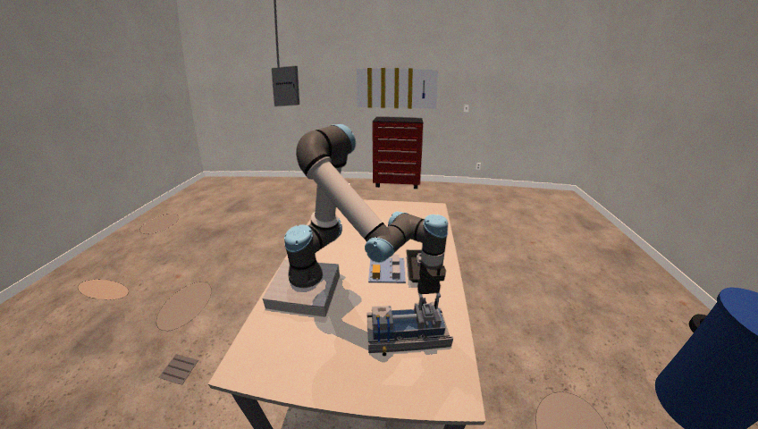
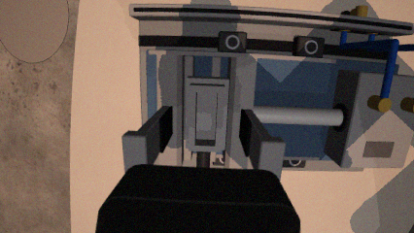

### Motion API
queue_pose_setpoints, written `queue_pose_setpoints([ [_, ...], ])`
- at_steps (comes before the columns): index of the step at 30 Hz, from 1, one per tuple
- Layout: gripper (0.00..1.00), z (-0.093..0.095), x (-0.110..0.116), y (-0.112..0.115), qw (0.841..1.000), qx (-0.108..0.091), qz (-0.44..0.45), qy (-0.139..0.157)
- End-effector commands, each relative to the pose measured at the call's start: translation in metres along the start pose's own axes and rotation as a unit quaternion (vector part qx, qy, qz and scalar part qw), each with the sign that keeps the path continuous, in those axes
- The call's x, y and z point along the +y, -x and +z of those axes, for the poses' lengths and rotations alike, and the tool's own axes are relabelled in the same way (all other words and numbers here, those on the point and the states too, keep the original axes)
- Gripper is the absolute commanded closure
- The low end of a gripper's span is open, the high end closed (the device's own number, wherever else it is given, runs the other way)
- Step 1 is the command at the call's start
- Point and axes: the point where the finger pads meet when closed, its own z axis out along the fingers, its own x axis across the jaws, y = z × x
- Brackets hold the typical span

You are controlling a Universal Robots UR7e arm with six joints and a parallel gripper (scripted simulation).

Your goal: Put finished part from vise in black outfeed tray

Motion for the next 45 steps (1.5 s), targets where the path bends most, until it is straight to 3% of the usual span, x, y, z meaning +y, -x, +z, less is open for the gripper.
queue_pose_setpoints([
  [1,0.00,-0.0007,-0.0003,0.0003,1.000,-0.001,0.000,-0.001],
  [45,0.00,0.0039,-0.0003,0.0003,1.000,-0.001,0.000,-0.001],
])
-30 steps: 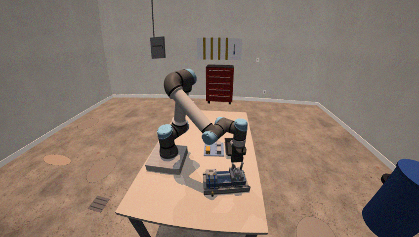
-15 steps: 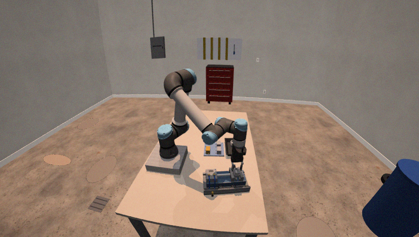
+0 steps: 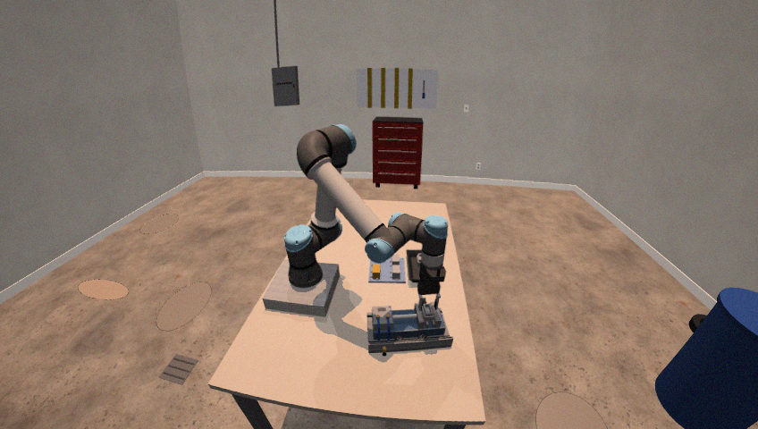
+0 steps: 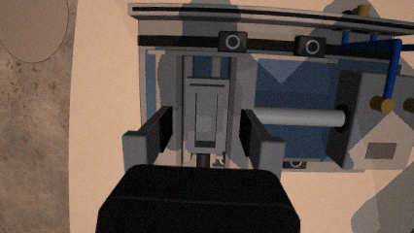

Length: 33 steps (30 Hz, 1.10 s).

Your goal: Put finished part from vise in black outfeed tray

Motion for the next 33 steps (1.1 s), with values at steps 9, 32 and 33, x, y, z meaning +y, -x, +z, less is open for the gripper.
queue_pose_setpoints([
  [9,0.00,0.0032,-0.0003,0.0003,1.000,-0.001,0.000,-0.001],
  [32,0.00,0.0074,-0.0003,0.0003,1.000,-0.001,0.000,-0.001],
  [33,0.00,0.0074,-0.0003,0.0003,1.000,-0.001,0.000,-0.001],
])
